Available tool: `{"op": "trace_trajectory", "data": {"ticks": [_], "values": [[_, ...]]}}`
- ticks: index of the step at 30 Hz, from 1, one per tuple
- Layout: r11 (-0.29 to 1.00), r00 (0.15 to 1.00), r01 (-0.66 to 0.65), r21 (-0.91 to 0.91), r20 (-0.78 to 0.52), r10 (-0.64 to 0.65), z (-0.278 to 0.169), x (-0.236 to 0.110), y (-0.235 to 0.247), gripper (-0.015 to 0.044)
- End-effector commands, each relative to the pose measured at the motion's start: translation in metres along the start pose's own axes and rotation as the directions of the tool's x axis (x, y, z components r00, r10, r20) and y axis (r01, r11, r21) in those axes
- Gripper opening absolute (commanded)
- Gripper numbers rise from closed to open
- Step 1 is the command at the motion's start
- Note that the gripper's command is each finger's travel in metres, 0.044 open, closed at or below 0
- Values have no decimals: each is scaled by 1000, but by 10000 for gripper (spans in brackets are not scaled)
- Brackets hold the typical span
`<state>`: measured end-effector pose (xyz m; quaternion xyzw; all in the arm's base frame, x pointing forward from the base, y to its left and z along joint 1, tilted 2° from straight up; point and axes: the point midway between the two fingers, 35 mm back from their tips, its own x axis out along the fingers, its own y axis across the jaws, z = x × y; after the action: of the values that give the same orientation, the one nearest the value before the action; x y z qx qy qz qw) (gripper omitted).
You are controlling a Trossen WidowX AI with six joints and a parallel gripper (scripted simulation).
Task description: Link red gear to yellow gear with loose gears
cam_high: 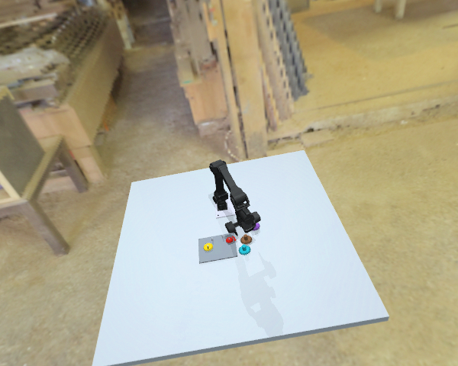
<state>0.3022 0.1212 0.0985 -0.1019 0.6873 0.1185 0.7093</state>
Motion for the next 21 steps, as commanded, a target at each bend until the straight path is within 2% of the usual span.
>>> {"op": "trace_trajectory", "data": {"ticks": [1, 21], "values": [[1000, 1000, -3, 6, -25, 4, -3, 13, 1, 440], [1000, 1000, -4, 6, -25, 4, -4, 38, 1, 440]]}}
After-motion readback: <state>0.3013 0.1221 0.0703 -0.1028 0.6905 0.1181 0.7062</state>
